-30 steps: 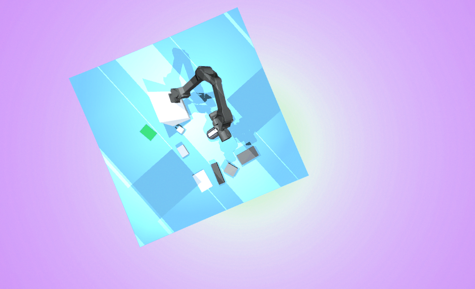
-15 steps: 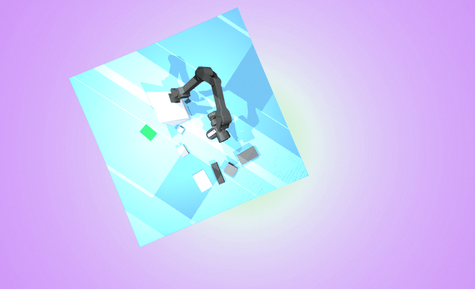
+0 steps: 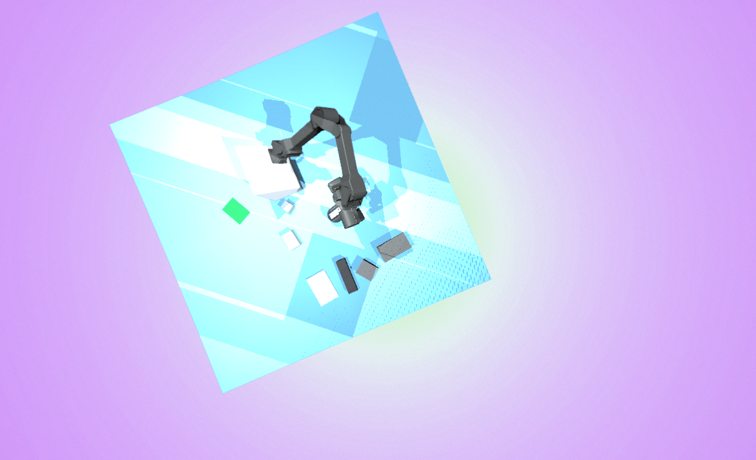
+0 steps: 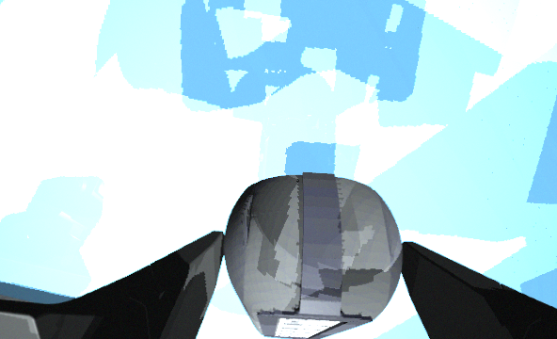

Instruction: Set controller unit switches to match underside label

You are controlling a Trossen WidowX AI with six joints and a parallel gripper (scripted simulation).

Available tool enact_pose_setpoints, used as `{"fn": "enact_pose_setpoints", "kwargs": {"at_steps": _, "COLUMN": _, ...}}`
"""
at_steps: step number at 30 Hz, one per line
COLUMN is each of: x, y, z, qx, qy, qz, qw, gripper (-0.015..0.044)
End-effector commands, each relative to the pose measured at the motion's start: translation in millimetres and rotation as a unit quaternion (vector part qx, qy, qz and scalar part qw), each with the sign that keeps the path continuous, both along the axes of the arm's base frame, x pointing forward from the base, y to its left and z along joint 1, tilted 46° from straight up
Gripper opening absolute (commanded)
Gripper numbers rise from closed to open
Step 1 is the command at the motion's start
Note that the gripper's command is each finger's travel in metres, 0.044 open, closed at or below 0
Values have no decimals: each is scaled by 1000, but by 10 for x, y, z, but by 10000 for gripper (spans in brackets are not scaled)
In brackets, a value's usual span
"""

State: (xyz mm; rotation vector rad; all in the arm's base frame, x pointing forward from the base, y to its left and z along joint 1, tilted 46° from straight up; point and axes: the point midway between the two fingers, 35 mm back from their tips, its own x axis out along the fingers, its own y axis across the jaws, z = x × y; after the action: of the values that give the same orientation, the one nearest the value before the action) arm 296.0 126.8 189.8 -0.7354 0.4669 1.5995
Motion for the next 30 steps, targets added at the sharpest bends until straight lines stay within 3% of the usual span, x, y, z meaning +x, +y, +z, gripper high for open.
{"fn": "enact_pose_setpoints", "kwargs": {"at_steps": 1, "x": 18, "y": -56, "z": -26, "qx": -5, "qy": -1, "qz": -1, "qw": 1000, "gripper": 336}}
{"fn": "enact_pose_setpoints", "kwargs": {"at_steps": 30, "x": 63, "y": -279, "z": -93, "qx": -5, "qy": 0, "qz": -1, "qw": 1000, "gripper": 338}}
